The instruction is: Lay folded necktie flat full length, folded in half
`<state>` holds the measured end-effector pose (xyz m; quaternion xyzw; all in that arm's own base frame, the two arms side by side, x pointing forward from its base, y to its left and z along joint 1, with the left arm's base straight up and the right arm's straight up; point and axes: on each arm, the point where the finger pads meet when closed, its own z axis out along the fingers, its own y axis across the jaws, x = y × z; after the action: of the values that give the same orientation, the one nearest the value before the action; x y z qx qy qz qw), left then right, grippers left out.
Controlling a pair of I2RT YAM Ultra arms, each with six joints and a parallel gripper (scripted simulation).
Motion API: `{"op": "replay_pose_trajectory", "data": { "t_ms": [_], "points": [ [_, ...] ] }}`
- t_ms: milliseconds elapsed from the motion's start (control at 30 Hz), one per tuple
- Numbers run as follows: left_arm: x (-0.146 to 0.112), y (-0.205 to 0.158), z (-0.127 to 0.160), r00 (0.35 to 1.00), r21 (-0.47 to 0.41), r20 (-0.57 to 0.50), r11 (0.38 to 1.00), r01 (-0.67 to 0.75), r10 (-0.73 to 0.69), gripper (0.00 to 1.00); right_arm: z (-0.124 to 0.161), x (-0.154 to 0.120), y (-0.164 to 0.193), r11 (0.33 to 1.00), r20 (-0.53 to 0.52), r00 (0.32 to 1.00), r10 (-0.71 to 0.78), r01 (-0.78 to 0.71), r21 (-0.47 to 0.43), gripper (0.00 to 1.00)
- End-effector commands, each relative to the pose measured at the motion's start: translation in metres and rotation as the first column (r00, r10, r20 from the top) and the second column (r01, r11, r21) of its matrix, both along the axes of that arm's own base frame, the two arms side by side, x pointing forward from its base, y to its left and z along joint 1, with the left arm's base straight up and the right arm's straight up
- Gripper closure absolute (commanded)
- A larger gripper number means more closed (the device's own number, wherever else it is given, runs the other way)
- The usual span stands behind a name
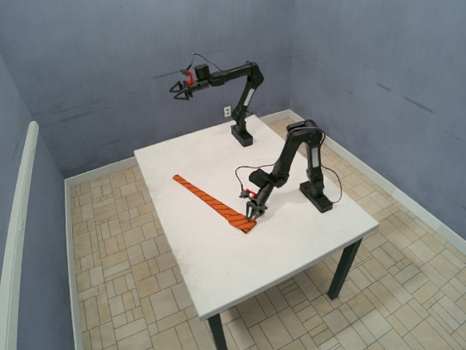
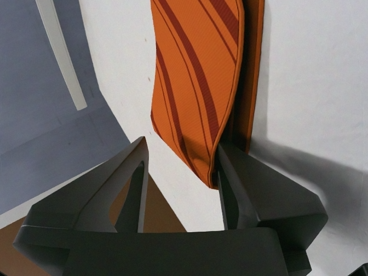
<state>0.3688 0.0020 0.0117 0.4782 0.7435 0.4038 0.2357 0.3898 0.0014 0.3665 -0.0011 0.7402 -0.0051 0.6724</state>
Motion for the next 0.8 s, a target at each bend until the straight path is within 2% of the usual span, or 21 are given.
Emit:
{"op": "replay_pose_trajectory", "data": {
  "t_ms": [0, 767],
  "points": [
    [0.0158, -0.0032, 0.0126, 0.999, -0.015, 0.051, 1.0, 0.002, -0.001, 0.57, 0.0328, -0.0065, -0.0003, 1.0, 0.076, 0.997, 0.006, -0.007, 0.01, 0.0],
    [0.025, 0.0, 0.0138, 0.999, -0.015, 0.051, 1.0, 0.002, -0.001, 0.57, 0.0328, -0.0065, -0.0003, 1.0, 0.076, 0.997, 0.006, -0.007, 0.01, 0.0]
  ]
}}
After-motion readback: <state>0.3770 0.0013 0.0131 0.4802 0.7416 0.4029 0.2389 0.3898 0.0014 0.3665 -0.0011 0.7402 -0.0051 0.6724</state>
